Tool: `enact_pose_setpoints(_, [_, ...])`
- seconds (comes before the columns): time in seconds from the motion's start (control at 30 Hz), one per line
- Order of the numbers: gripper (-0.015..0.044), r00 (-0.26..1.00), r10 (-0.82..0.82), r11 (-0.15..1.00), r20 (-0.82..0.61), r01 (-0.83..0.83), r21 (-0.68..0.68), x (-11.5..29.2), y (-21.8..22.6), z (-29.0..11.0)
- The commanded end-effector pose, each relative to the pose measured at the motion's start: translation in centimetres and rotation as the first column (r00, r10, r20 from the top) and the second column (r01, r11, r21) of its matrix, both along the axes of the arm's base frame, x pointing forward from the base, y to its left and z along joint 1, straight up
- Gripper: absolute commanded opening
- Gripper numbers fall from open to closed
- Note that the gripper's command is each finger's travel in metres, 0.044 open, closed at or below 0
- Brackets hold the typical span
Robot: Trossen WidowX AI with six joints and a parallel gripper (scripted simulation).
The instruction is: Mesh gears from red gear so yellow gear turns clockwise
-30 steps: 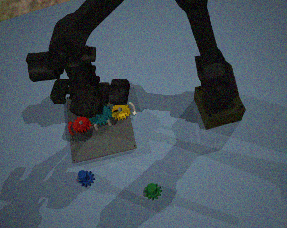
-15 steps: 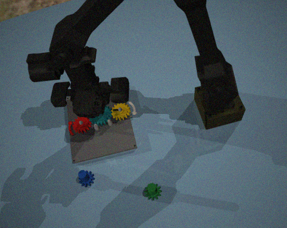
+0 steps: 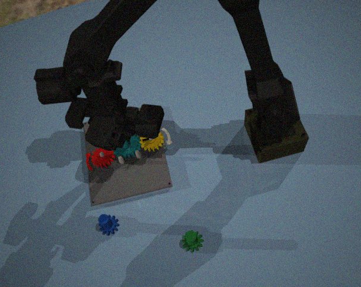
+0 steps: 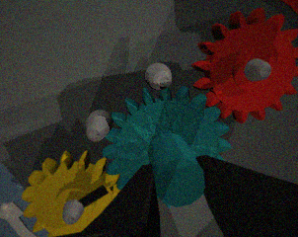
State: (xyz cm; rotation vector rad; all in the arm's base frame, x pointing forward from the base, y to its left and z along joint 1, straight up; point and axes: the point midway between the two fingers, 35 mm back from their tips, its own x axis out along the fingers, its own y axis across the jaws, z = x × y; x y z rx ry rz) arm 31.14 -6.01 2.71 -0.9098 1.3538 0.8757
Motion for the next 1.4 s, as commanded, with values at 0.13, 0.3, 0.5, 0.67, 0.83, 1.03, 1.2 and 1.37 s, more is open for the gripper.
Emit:
enact_pose_setpoints(0.13, [0.0140, 0.997, 0.071, 0.997, -0.002, -0.071, -0.002, 0.0, 0.0, 0.3])
enact_pose_setpoints(0.3, [0.0140, 0.997, 0.077, 0.997, -0.001, -0.077, -0.002, 0.1, 0.0, 2.4])
enact_pose_setpoints(0.5, [0.0140, 0.997, 0.083, 0.997, -0.001, -0.083, -0.002, -0.1, 0.1, 4.9])
enact_pose_setpoints(0.67, [0.0271, 0.997, 0.076, 0.997, -0.007, -0.076, 0.000, -0.5, 0.1, 8.8])
enact_pose_setpoints(0.83, [0.0402, 0.997, 0.076, 0.997, -0.008, -0.076, 0.000, -0.6, 0.1, 9.1])
enact_pose_setpoints(1.03, [0.0440, 0.997, 0.076, 0.997, -0.008, -0.076, 0.000, -0.6, 0.1, 9.1])
enact_pose_setpoints(1.2, [0.0440, 0.997, 0.076, 0.997, -0.008, -0.076, 0.000, -0.6, 0.1, 9.1])
enact_pose_setpoints(1.37, [0.0440, 0.997, 0.076, 0.997, -0.008, -0.076, 0.000, -0.6, 0.1, 9.1])
